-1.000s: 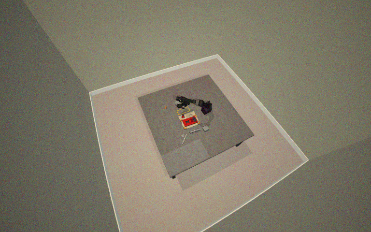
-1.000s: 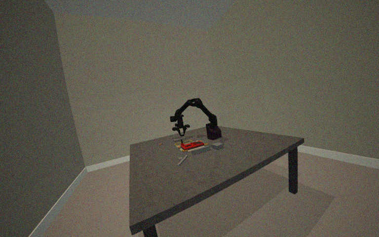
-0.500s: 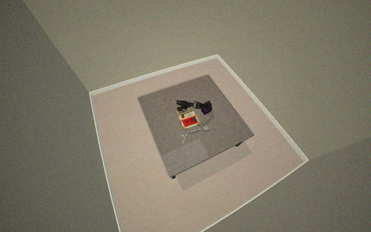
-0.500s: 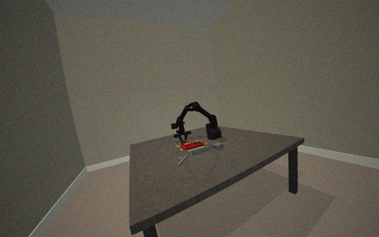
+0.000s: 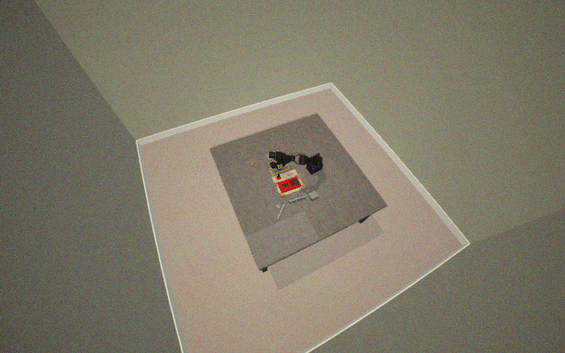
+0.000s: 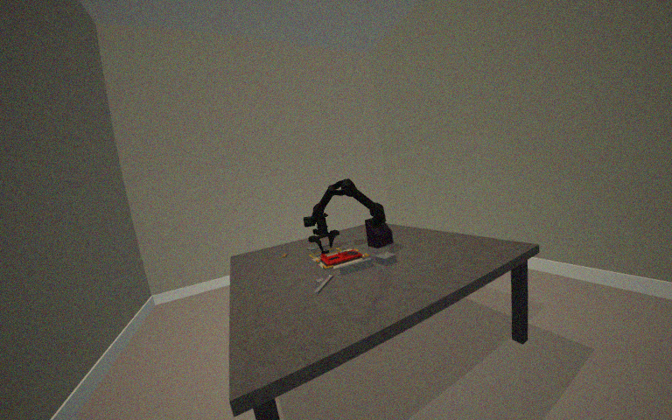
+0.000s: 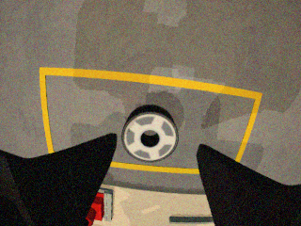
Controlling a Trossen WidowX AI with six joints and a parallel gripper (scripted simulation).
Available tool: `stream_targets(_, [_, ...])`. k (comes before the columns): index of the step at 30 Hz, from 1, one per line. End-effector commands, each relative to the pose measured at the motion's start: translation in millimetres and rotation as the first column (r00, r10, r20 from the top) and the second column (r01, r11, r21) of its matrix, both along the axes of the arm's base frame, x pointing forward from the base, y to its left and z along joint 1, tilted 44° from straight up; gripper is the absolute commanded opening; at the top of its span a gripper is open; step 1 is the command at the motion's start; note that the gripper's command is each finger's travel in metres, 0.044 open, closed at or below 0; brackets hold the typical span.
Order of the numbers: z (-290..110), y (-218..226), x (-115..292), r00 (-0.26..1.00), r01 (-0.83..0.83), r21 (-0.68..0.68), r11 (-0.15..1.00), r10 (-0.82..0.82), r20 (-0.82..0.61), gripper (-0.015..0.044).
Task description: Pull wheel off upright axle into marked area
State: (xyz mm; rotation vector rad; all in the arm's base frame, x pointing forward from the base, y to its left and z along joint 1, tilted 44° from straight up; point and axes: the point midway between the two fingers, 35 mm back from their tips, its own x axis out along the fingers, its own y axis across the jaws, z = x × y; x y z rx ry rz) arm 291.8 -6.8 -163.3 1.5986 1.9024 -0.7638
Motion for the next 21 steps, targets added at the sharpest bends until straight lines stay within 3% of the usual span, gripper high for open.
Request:
stream_targets(1, [27,-28,10,1.000,0.013,-0.012,1.000,-0.013,0.028,0.0300])
stream_targets(6, [33,-34,11,0.999,0.015,-0.012,1.000,-0.014,0.029,0.0300])
stream_targets(12, [56,-42,-20,0.999,0.019,-0.014,1.000,-0.019,0.026,0.0440])
stream_targets(21, [95,-50,-68,1.000,0.015,-0.013,1.000,-0.014,0.023,0.0440])
